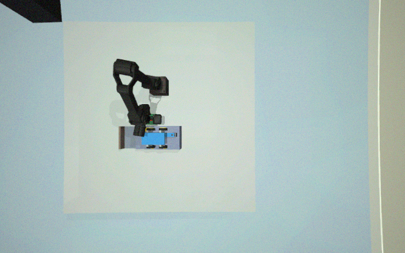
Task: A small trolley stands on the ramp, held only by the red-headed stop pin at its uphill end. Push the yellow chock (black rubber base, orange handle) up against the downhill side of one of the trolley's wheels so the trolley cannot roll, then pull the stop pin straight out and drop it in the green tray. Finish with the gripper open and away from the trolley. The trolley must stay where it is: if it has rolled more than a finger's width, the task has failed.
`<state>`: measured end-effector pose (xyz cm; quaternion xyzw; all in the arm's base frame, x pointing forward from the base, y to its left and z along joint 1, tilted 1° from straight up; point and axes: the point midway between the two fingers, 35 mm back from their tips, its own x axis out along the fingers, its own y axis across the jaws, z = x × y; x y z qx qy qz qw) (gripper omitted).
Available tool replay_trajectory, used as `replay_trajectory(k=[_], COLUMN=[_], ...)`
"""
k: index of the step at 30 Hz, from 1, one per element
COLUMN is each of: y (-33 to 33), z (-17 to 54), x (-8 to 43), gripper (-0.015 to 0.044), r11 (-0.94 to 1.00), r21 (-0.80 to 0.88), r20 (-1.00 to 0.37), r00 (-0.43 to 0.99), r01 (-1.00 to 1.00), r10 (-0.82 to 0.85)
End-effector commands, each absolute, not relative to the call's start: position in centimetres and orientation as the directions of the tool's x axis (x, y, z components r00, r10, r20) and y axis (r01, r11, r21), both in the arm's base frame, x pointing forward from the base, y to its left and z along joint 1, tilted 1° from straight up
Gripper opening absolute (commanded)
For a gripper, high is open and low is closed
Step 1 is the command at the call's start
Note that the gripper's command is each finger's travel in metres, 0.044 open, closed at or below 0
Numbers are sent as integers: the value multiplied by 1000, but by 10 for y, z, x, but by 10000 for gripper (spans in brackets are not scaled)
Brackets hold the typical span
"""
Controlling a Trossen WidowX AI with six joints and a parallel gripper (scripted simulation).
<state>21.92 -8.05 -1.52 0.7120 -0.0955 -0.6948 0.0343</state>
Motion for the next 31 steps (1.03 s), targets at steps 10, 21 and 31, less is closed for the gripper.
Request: replay_trajectory(k=[10,21,31], y=[-79,-77,-77], z=[15,51,67], x=[217,215,215], gripper=[440,440,440], r11=[-978,-978,-979], r21=[185,186,181], r20=[-982,-982,-983], r00=[10,10,13], r01=[-90,-91,-88], r10=[-187,-187,-183])
